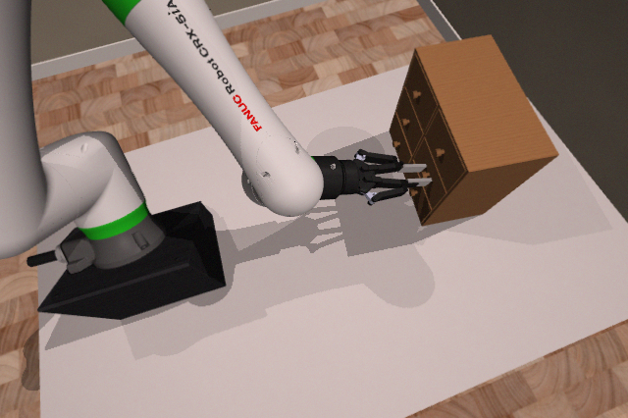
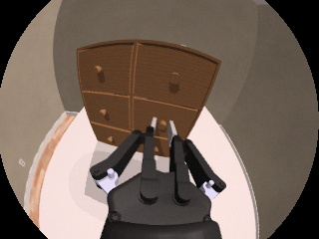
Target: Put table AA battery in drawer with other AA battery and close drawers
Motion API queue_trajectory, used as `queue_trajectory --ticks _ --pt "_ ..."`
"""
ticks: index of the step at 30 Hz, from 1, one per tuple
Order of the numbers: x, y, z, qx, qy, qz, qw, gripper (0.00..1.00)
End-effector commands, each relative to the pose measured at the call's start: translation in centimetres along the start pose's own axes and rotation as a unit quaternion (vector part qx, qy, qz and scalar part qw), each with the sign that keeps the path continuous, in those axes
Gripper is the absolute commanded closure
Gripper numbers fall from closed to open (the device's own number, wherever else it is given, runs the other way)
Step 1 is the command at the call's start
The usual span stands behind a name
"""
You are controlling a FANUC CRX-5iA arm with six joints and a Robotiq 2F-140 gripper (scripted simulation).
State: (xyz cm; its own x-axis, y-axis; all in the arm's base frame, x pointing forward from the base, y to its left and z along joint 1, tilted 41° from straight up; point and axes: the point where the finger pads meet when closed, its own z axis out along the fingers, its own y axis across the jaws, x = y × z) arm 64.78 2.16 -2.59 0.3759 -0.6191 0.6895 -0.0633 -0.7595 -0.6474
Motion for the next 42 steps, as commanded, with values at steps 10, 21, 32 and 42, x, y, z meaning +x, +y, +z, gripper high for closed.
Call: queue_trajectory --ticks 10,21,32,42 --pt "0.02 0.01 0.01 0.0 0.0 0.0 1.0 0.8" --pt "0.02 0.01 0.01 0.0 0.0 0.0 1.0 0.92" --pt "0.02 0.01 0.01 0.0 0.0 0.0 1.0 0.92" --pt "0.01 0.01 0.0 0.0 0.0 0.0 1.0 0.92"
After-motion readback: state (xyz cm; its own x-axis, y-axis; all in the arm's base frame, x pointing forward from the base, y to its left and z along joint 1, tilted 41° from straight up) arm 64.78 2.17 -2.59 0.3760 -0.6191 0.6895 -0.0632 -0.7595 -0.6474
